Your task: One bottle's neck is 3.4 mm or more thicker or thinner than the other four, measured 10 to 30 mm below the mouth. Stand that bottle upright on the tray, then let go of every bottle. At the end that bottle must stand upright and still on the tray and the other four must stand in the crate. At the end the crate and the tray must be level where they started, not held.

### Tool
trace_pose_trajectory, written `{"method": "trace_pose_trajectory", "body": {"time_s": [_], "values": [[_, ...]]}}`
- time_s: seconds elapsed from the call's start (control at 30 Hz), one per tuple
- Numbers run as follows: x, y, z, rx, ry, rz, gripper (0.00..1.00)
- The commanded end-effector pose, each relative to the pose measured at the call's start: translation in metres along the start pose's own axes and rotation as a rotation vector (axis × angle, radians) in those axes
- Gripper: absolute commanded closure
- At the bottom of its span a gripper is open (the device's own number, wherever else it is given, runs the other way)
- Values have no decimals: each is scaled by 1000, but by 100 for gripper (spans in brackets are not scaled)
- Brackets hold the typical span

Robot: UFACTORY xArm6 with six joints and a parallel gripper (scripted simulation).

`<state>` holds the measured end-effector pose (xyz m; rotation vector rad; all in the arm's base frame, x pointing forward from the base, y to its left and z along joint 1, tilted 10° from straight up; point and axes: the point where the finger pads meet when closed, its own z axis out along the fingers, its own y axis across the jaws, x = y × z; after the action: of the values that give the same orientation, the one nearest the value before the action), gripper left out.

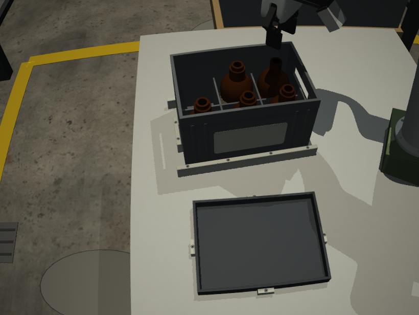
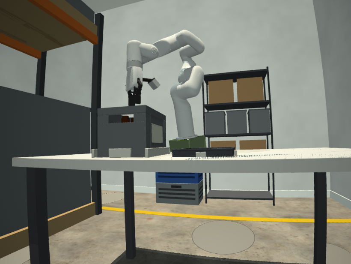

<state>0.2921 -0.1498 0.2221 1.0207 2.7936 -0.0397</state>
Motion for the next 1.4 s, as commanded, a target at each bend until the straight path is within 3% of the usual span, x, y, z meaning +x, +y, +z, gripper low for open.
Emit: {"method": "trace_pose_trajectory", "body": {"time_s": [0.0,0.87,1.37], "values": [[-1,0,-1,-1,-4,0,35],[-1,0,2,-1,-3,0,35],[-2,0,18,-1,-2,-1,35]]}}
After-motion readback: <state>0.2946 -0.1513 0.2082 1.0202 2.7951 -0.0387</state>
